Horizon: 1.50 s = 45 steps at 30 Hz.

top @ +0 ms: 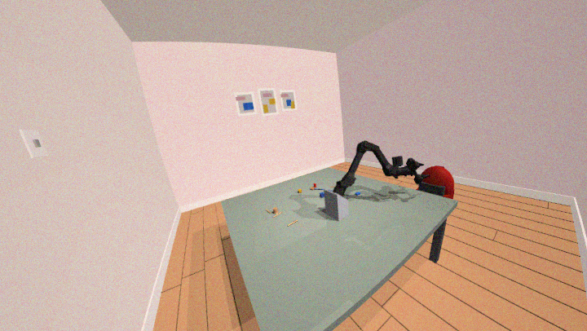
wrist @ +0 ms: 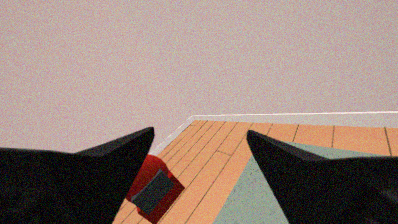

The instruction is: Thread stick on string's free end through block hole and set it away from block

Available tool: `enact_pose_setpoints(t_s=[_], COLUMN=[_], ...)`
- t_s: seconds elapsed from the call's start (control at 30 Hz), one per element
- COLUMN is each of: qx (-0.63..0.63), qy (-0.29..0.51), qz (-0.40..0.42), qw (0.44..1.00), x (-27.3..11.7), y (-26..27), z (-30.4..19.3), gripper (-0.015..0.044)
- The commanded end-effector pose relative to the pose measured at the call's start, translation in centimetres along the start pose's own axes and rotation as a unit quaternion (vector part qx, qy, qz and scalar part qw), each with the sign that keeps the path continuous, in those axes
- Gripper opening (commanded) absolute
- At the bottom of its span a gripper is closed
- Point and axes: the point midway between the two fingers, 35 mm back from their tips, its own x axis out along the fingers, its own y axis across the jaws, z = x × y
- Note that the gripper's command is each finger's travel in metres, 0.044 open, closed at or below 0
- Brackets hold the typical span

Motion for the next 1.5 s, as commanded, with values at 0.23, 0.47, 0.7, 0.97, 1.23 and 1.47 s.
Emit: enact_pose_setpoints(t_s=[0.23, 0.47, 0.7, 0.97, 1.23, 1.47], qx=[-0.159, -0.274, -0.389, -0.48, -0.482, -0.564], qy=[0.226, 0.355, 0.45, 0.509, 0.522, 0.512], qz=[0.009, 0.078, 0.189, 0.335, 0.423, 0.502], qw=[0.961, 0.89, 0.781, 0.631, 0.562, 0.409], x=[-7.4, -15.4, -25.2, -37.5, -45.3, -52.5], y=[5.5, 9.5, 13.2, 16.1, 18.3, 15.9], z=[-16.1, -23.7, -28.7, -31.3, -30.8, -30.0], gripper=[0.044, 0.044, 0.044, 0.044, 0.044, 0.044])
